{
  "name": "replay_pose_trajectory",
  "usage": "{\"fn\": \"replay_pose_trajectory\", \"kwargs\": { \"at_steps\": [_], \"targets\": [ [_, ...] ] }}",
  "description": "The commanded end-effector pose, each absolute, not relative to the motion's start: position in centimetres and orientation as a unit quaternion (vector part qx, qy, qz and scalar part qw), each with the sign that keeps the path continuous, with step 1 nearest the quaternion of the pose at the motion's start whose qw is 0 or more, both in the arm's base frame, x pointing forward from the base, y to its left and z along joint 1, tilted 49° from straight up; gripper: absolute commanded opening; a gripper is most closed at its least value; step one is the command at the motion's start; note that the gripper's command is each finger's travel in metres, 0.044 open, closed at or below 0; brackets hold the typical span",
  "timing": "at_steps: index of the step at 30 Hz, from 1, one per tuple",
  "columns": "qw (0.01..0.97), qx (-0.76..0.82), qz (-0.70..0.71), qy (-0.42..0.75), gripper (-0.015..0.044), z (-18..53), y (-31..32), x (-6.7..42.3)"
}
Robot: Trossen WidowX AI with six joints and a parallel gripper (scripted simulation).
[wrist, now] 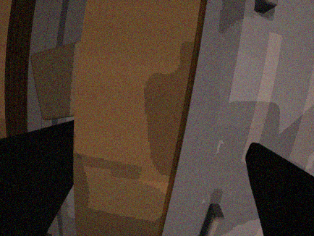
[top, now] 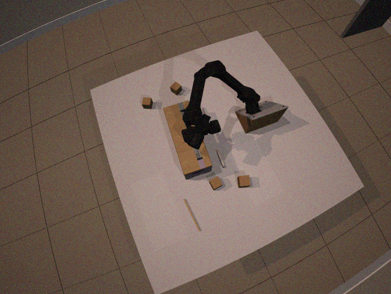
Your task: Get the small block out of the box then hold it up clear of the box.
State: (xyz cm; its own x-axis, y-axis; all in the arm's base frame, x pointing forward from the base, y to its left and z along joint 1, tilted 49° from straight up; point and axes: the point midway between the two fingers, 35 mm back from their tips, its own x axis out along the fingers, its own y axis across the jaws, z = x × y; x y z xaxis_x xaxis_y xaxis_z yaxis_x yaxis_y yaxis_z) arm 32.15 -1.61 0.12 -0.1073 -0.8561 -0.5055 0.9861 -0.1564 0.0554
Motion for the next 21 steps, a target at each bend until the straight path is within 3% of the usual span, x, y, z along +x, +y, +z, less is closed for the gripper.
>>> {"fn": "replay_pose_trajectory", "kwargs": {
  "at_steps": [1,21],
  "targets": [
    [0.633,0.216,-0.728,0.149,0.04,0.6,-2.0,32.1],
    [0.633,0.216,-0.728,0.149,0.04,0.8,-2.2,32.0]
  ]
}}
